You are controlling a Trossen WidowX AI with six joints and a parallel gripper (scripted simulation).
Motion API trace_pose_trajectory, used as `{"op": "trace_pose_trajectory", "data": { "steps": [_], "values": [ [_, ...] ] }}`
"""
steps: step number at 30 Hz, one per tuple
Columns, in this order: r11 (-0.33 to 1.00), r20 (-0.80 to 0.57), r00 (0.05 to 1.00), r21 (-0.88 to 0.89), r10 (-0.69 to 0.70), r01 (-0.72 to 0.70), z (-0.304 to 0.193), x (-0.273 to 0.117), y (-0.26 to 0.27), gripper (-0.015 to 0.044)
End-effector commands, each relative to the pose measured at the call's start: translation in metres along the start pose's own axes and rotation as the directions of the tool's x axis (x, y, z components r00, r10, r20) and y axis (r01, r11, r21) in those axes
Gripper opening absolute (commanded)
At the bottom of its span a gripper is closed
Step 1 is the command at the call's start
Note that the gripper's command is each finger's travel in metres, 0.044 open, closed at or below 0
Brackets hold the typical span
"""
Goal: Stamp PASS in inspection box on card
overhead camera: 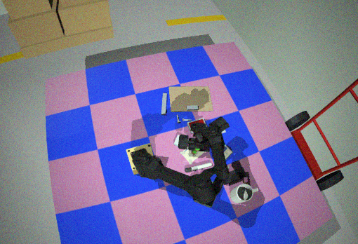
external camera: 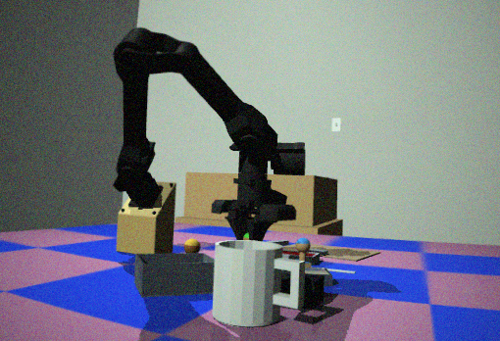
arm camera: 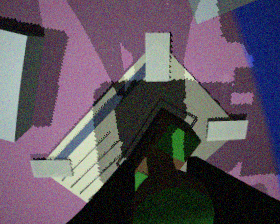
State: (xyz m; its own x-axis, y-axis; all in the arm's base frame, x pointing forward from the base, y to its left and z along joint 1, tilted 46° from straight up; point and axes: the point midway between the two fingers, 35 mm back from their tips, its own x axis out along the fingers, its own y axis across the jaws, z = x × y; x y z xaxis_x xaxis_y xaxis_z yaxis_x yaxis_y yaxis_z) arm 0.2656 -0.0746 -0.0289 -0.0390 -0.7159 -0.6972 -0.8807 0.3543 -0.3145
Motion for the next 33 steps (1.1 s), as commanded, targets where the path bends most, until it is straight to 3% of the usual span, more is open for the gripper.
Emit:
{"op": "trace_pose_trajectory", "data": {
  "steps": [1, 33],
  "values": [
    [1.0, -0.003, 1.0, -0.007, -0.004, 0.004, -0.0002, 0.0009, -0.0004, 0.0],
    [1.0, -0.003, 1.0, -0.007, -0.004, 0.004, -0.0003, 0.0047, -0.0005, 0.0]
  ]
}}
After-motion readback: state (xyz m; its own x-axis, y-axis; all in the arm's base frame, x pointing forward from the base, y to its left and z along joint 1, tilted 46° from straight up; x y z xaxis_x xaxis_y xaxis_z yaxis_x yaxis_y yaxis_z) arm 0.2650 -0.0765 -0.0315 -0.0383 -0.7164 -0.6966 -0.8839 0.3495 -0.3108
